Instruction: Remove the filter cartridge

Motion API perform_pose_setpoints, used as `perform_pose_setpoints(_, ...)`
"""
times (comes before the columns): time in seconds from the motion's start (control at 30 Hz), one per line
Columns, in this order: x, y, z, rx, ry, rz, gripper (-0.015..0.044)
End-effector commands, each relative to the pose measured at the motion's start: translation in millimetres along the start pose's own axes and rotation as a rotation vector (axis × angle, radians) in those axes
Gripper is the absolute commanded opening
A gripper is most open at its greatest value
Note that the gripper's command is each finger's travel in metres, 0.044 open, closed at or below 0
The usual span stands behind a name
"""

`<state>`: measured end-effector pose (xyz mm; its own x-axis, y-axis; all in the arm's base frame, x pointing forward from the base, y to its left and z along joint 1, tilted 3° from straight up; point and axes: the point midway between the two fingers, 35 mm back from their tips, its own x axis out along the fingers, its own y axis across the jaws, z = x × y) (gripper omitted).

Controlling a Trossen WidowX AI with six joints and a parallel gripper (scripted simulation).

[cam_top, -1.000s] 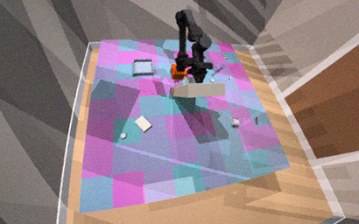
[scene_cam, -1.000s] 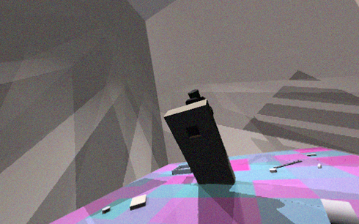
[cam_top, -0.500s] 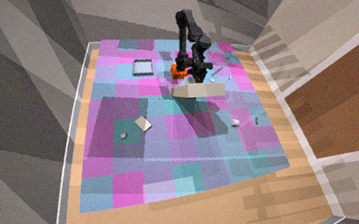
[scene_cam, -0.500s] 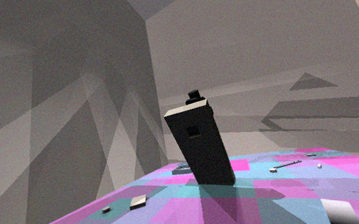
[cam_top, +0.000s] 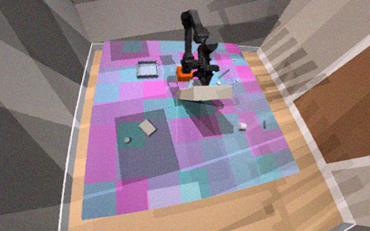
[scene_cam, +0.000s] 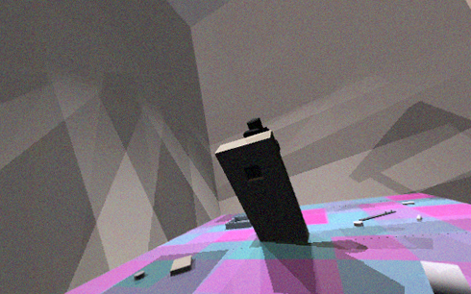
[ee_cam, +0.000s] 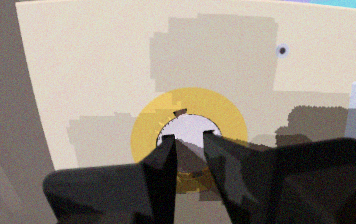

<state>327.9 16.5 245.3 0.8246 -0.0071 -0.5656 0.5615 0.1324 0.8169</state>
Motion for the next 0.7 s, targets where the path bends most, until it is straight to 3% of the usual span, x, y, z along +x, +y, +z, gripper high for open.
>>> perform_pose_setpoints(0.0, 0.9, 0.5, -0.1, 0.0, 0.0, 0.001, 0.0067)
perform_pose_setpoints(0.1, 0.9, 0.5, -0.1, 0.0, 0.0, 0.001, 0.0047)
perform_pose_setpoints(0.17, 0.9, 0.5, -0.1, 0.0, 0.0, 0.001, 0.0)
perform_pose_setpoints(0.67, 9.0, 0.1, -0.8, -0.408, 0.003, -0.002, 0.0)
